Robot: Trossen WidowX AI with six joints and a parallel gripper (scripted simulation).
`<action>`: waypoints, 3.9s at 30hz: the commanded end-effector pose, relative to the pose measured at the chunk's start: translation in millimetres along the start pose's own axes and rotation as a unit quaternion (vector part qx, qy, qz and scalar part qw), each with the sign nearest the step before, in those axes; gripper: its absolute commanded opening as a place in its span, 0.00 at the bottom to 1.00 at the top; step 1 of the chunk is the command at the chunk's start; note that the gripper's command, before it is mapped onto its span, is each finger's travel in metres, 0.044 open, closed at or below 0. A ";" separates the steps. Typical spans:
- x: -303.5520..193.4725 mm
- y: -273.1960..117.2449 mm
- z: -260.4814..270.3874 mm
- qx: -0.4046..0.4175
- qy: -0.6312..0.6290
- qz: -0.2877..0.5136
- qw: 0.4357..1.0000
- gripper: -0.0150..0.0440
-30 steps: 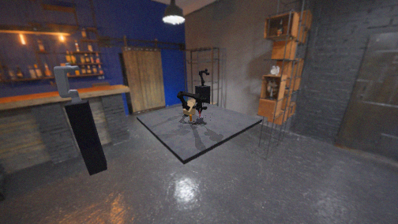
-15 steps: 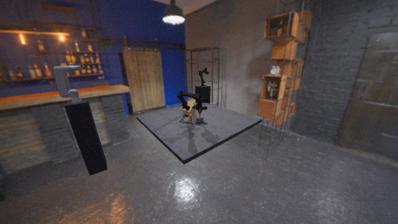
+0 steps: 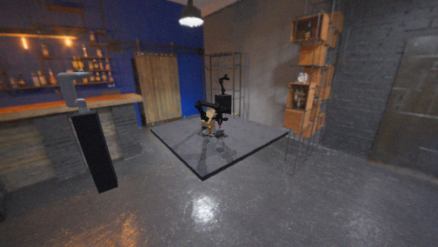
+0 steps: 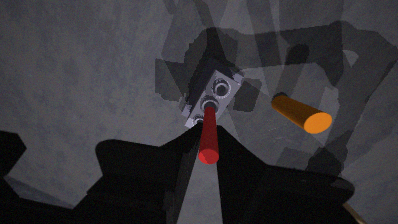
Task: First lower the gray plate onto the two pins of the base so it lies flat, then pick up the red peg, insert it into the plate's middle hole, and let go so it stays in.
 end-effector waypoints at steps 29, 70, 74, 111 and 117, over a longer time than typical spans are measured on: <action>3.6 0.0 1.0 0.000 0.000 0.000 1.000 0.25; 0.8 17.2 -2.1 -0.001 -0.002 -0.003 1.000 0.25; 1.1 16.5 -1.5 0.000 0.000 -0.001 1.000 0.25; 0.8 17.7 0.0 -0.001 0.002 0.001 1.000 0.51; 0.8 17.5 0.0 -0.001 0.002 0.001 1.000 0.51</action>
Point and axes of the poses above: the point midway between the two fingers, 35 mm back from their tips, its own y axis out along the fingers, its own z axis across the jaws, x = y × z, the point moved 3 cm from there along -y, back along the fingers, and after that the axes turned 2 degrees about -y, right-handed, at the moved point
